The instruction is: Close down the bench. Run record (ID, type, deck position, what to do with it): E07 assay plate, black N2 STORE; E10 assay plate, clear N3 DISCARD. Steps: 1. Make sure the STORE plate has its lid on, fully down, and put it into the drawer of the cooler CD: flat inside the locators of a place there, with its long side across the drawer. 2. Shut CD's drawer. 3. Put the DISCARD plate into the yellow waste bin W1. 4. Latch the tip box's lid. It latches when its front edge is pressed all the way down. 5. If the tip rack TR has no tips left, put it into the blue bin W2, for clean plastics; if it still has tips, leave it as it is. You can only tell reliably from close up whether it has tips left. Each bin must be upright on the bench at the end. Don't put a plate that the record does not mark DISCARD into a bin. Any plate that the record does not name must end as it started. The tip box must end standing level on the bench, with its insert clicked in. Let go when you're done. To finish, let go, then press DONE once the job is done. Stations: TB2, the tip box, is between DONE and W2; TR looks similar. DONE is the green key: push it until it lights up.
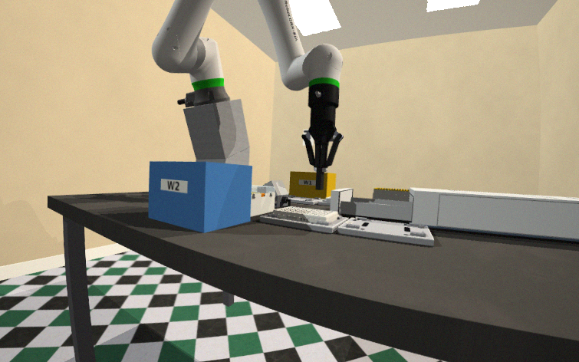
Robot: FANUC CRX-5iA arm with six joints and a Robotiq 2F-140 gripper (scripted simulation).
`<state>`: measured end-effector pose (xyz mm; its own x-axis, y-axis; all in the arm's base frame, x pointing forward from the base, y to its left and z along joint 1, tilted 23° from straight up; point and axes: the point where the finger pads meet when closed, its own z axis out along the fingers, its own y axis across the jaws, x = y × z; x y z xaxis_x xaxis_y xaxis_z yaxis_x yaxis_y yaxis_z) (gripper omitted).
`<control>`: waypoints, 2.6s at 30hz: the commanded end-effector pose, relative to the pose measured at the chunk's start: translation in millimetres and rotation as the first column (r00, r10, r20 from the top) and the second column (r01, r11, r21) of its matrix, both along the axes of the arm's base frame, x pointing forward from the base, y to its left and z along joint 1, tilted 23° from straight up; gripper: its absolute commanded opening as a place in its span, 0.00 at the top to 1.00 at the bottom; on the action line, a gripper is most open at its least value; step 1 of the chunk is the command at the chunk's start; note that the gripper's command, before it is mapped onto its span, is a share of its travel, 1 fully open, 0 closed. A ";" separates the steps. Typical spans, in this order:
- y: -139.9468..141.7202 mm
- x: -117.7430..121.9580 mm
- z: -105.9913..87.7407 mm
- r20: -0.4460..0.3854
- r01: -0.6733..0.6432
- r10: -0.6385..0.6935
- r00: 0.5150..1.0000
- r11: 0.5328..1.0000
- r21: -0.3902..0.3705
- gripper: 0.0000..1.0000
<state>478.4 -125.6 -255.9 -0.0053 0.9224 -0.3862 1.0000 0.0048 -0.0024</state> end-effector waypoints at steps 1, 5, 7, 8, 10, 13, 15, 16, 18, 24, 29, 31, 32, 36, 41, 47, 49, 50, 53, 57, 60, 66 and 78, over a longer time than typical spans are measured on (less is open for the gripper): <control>-1.6 0.7 -4.1 0.002 -0.001 0.001 1.000 1.000 0.000 0.90; -3.7 0.7 -9.0 0.002 -0.001 0.001 1.000 1.000 0.000 0.90; -4.7 0.8 -11.5 0.002 -0.001 0.001 1.000 1.000 0.000 0.90; -5.3 0.8 -12.7 0.002 -0.001 0.001 1.000 1.000 0.000 0.90; -6.3 0.8 -15.2 0.002 -0.001 0.001 1.000 1.000 0.000 0.90; -7.3 0.8 -17.6 0.002 -0.001 0.001 1.000 1.000 0.000 0.90; -7.8 0.8 -18.9 0.002 -0.001 0.001 1.000 1.000 0.000 0.90; -8.4 0.8 -20.1 0.002 -0.001 0.001 1.000 1.000 0.000 0.90; -9.4 0.8 -22.5 0.002 -0.001 0.001 1.000 1.000 0.000 0.90; -12.5 0.8 -29.9 0.002 -0.001 0.001 1.000 1.000 0.000 0.90; -15.1 0.8 -36.1 0.002 -0.001 0.001 1.000 1.000 0.000 0.90; -15.1 0.8 -36.1 0.002 -0.001 0.001 1.000 1.000 0.000 0.90; -15.6 0.8 -37.3 0.002 -0.001 0.001 1.000 1.000 0.000 0.90; -17.6 0.8 -42.2 0.002 -0.001 0.001 1.000 1.000 0.000 0.90; -20.2 0.8 -48.4 0.002 -0.001 0.001 1.000 1.000 0.000 0.90; -22.0 0.8 -52.7 0.002 -0.001 0.001 1.000 1.000 0.000 0.90; -22.1 0.8 -52.7 0.002 -0.001 0.001 1.000 1.000 0.000 0.90; -22.0 0.8 -52.7 0.002 -0.001 0.001 1.000 1.000 0.000 0.90; -22.0 0.8 -52.7 0.002 -0.001 0.001 1.000 1.000 0.000 0.90; -22.1 4.7 -52.7 0.002 -0.001 0.001 1.000 1.000 0.000 0.90; -22.0 8.7 -52.8 0.002 -0.001 0.001 1.000 1.000 0.000 0.90; -22.0 14.1 -52.7 0.002 -0.001 0.001 1.000 1.000 0.000 0.90; -21.9 30.1 -52.7 0.002 -0.001 0.001 1.000 1.000 0.000 0.90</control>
